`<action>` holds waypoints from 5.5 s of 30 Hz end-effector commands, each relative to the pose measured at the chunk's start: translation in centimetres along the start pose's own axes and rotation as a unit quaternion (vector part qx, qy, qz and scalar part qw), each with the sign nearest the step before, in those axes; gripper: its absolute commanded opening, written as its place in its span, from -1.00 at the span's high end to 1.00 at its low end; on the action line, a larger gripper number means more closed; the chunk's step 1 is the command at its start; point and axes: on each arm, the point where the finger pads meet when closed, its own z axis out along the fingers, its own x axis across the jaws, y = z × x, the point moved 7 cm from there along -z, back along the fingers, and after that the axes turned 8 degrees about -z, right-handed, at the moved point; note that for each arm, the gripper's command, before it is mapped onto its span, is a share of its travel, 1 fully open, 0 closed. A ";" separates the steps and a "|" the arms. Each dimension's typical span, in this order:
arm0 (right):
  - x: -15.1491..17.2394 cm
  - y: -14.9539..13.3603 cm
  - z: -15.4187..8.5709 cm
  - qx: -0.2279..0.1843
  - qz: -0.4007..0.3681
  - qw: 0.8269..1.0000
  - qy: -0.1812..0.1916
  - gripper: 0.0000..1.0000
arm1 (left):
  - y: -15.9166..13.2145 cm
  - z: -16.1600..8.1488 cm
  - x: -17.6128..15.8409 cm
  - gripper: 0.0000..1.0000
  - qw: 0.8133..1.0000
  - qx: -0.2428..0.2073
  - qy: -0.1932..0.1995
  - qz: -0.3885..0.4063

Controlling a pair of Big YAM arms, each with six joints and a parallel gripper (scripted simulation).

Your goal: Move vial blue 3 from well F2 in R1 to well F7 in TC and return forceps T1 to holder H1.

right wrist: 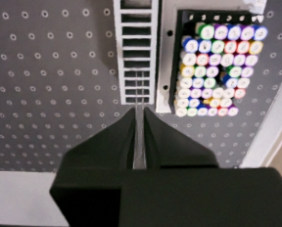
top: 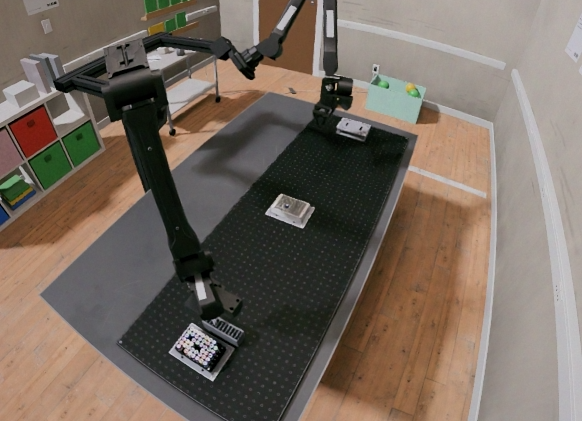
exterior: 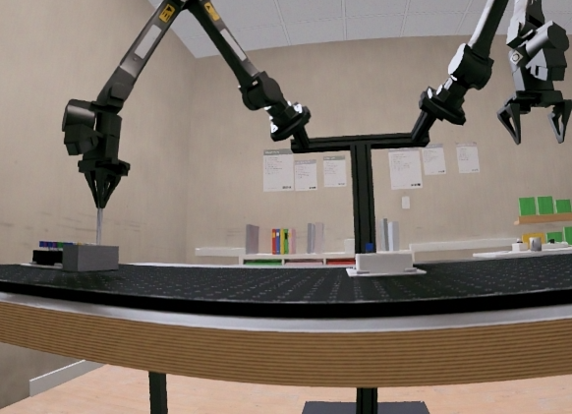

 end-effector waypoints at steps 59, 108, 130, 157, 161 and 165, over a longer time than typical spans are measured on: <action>0.6 0.1 -2.3 0.004 -0.002 1.000 0.008 0.85 | 0.3 -0.1 0.1 -1.00 1.000 -0.007 0.000 0.001; -3.4 1.4 -3.1 0.001 -0.096 0.995 -0.002 0.85 | 0.3 -0.1 0.1 -1.00 1.000 -0.007 0.000 0.001; -5.0 2.1 -2.9 0.003 -0.335 0.942 0.019 0.85 | 0.3 -0.1 0.1 -1.00 1.000 -0.007 0.000 0.001; -5.1 2.6 -3.0 -0.007 -0.389 0.921 0.010 0.85 | 0.3 -0.1 0.1 -1.00 1.000 -0.007 0.000 0.001; -5.1 2.6 -3.0 -0.007 -0.389 0.921 0.011 0.85 | 0.3 -0.1 0.1 -1.00 1.000 -0.007 0.000 0.001; -5.1 2.6 -3.0 -0.008 -0.389 0.921 0.010 0.85 | 0.3 -0.1 0.1 -1.00 1.000 -0.007 0.000 0.001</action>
